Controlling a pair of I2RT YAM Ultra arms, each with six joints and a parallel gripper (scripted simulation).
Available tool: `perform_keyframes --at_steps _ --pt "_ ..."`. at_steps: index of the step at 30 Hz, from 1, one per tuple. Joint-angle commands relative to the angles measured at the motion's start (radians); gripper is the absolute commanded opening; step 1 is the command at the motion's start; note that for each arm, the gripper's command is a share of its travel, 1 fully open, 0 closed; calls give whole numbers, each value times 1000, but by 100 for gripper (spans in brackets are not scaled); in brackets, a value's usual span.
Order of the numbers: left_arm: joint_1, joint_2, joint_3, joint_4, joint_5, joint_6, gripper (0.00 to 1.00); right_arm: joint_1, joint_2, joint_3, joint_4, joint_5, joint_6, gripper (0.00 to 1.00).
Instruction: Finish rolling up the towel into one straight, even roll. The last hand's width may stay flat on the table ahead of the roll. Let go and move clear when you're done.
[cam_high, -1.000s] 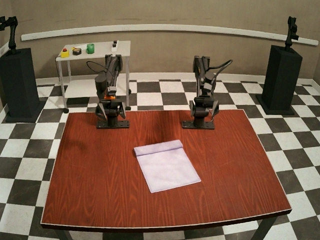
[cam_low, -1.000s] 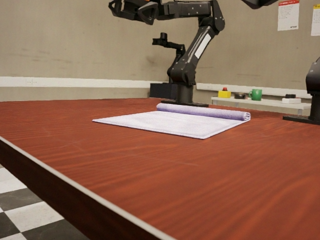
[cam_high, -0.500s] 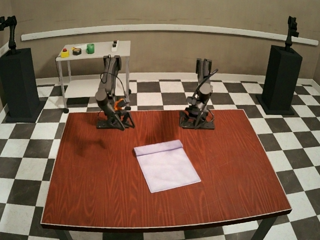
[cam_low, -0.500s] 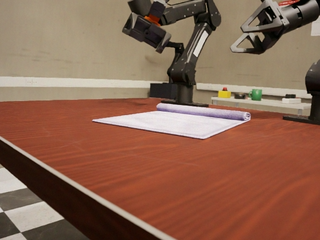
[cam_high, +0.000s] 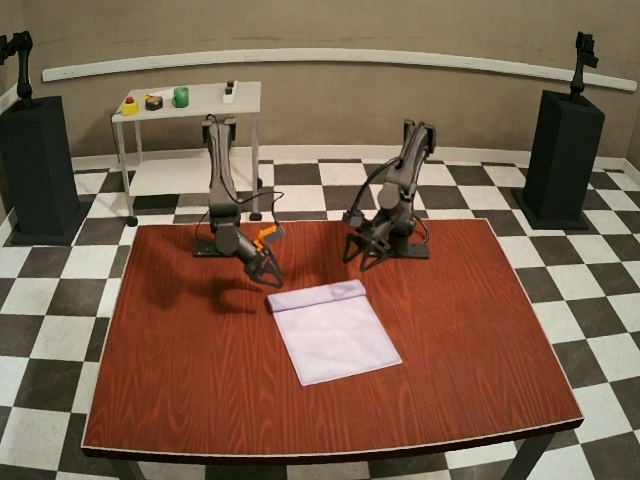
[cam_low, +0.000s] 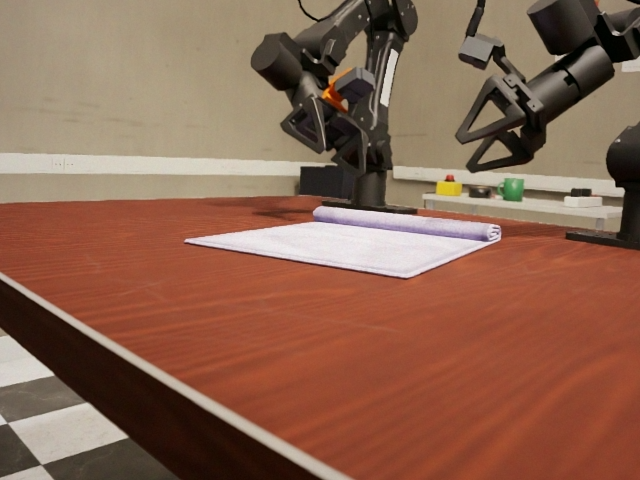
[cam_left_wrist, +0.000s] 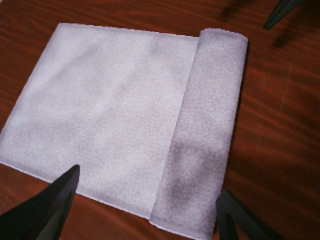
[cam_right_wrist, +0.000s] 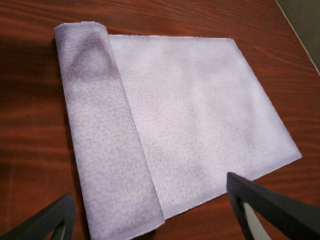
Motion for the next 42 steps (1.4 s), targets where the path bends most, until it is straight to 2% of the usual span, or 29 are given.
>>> perform_keyframes --at_steps 1,8,27,36,41,42 --pt "-49 31 -27 -23 -39 30 98 42 53 55 -64 42 -117 98" --pt "-105 71 -46 5 -66 28 98 83 111 79 -86 71 -165 98" --pt "-106 127 -142 156 -67 27 98 83 113 82 -90 72 -167 98" --pt "-105 190 -207 282 -67 28 98 83 113 82 -90 72 -167 98" --pt "-114 227 -206 321 -72 20 98 83 113 82 -90 72 -167 98" --pt "-114 230 -206 325 -73 20 94 83 113 82 -90 72 -167 98"
